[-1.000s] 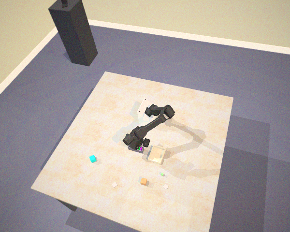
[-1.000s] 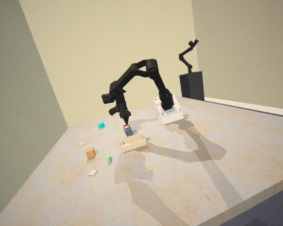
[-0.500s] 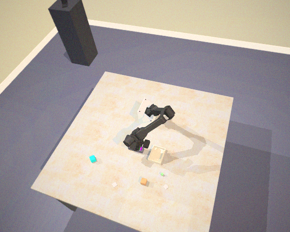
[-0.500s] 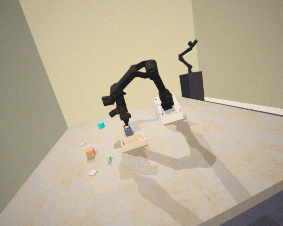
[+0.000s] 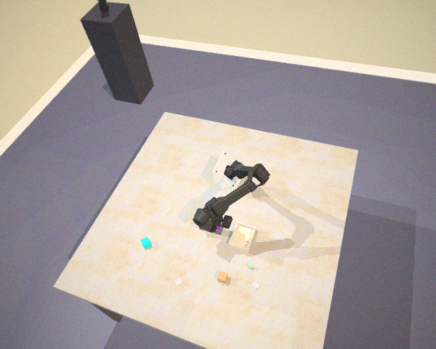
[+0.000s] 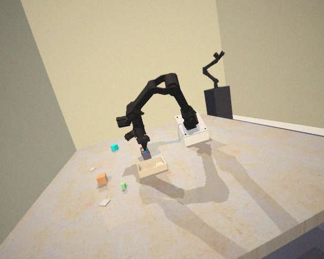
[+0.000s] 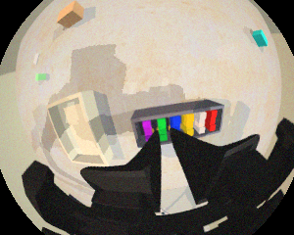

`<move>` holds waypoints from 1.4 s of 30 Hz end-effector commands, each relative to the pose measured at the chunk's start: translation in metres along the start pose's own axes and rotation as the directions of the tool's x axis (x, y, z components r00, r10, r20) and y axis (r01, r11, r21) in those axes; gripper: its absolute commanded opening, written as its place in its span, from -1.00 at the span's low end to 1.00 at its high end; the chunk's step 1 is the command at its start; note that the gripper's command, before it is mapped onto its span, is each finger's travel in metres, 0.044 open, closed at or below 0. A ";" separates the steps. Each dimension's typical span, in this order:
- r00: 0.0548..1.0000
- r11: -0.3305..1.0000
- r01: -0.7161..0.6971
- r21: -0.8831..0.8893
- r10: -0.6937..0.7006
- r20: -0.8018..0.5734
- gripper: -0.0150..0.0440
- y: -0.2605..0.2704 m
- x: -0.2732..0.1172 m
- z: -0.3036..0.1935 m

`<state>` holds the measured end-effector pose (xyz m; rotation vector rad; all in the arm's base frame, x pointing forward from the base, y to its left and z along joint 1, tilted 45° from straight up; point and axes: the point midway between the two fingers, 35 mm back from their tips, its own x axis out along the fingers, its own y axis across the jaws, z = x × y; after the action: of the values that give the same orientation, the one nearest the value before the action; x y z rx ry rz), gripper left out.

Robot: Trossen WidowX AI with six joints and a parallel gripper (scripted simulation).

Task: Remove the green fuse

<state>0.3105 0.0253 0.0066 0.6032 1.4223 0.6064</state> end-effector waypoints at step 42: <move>1.000 1.000 -0.001 0.001 0.001 -0.001 -0.49 0.000 0.012 -0.001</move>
<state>0.3103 0.0338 -0.0017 0.6054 1.4243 0.6067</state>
